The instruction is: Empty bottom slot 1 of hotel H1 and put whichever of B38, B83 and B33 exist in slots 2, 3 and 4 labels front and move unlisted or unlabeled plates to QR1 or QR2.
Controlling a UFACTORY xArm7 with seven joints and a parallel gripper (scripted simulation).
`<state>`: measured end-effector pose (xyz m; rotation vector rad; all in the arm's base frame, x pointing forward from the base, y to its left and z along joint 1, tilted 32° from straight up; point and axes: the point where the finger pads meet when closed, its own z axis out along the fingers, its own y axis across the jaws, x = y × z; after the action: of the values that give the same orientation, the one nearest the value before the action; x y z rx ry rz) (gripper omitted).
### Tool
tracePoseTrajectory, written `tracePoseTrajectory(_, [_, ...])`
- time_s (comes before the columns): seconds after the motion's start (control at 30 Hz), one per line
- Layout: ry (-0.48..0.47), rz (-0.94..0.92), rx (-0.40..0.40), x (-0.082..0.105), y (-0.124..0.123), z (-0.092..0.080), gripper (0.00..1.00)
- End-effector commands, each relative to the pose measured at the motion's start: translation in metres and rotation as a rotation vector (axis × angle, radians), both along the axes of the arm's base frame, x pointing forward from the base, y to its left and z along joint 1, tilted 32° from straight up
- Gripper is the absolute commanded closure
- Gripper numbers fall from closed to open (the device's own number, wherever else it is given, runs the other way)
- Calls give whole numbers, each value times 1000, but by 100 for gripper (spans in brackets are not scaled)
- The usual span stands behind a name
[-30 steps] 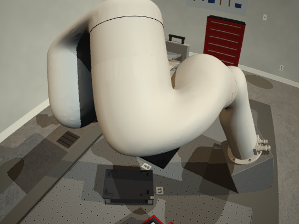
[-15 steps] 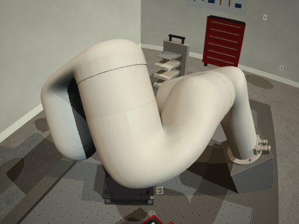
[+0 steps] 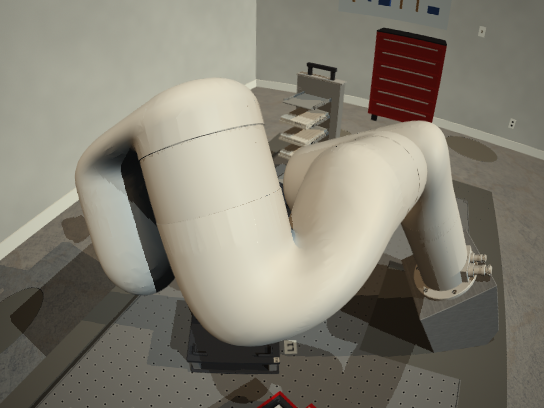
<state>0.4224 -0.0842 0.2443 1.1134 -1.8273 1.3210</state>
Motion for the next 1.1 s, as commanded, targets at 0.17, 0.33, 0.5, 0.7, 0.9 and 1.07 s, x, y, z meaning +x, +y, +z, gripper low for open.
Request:
tracePoseTrajectory(0.17, [-2,-2,1,-6,-25,5,0])
tracePoseTrajectory(0.33, [-2,-2,1,-9,-35,7,0])
tracePoseTrajectory(0.5, [-2,-2,1,-11,-45,8,0])
tracePoseTrajectory(0.7, [-2,-2,1,-15,-60,11,0])
tracePoseTrajectory(0.9, [-2,-3,1,-18,-73,13,0])
tracePoseTrajectory(1.07, [-2,-3,0,-21,-83,14,0])
